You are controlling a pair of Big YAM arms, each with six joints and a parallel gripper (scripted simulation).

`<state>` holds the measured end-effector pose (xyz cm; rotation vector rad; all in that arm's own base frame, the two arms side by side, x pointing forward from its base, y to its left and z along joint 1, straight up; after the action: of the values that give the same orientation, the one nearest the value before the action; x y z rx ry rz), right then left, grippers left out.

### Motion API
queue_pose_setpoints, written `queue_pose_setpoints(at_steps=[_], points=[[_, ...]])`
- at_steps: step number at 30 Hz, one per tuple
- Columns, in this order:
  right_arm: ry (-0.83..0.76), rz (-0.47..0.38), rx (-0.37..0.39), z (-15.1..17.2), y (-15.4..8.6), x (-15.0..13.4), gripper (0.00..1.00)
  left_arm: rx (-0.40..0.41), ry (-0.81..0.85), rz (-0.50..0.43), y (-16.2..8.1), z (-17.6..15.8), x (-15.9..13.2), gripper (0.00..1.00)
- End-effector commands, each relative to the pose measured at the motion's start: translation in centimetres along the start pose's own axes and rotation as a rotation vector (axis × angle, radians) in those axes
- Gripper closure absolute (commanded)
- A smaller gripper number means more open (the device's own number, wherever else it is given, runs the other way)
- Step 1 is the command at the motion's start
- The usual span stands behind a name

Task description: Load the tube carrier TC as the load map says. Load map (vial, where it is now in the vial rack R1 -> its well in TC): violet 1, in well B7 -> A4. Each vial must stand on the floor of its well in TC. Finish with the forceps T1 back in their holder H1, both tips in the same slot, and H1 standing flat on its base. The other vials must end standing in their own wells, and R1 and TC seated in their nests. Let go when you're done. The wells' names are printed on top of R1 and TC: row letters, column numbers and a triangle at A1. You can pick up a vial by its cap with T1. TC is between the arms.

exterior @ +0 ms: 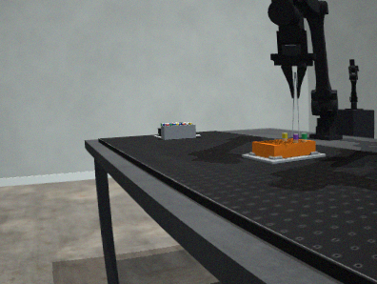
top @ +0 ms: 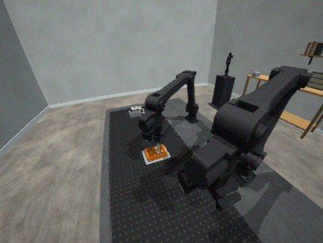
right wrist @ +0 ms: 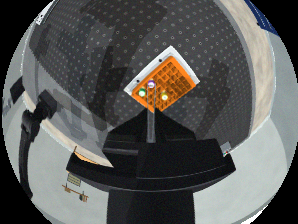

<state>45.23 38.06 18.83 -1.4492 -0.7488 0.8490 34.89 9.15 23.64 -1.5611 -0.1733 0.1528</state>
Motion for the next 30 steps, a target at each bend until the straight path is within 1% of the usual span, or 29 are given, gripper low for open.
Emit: queue_pose_setpoints(at_steps=[1,14,30], points=[[0.000,-0.065,-0.018,-0.5,-3.6,0.9,0.89,-0.005,0.020,0.028,0.8,-0.4,-0.1,0.00],[0.000,-0.078,-0.020,-0.4,-5.1,0.7,0.89,-0.005,0.020,0.028,0.8,-0.4,-0.1,0.00],[0.000,-0.082,-0.020,-0.5,-6.3,0.5,0.89,-0.005,0.020,0.028,0.8,-0.4,-0.1,0.00]])
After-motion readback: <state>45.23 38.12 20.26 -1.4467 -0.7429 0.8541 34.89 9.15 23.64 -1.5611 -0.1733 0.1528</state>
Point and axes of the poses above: on each arm, the point where the finger pads meet when closed, its own y axis out along the fingers, its own z axis across the jaws, x = y × z, the point moved 3 cm from there along -y, back along the fingers, and after that the axes turned 10 degrees about -y, right-handed, at the moved point
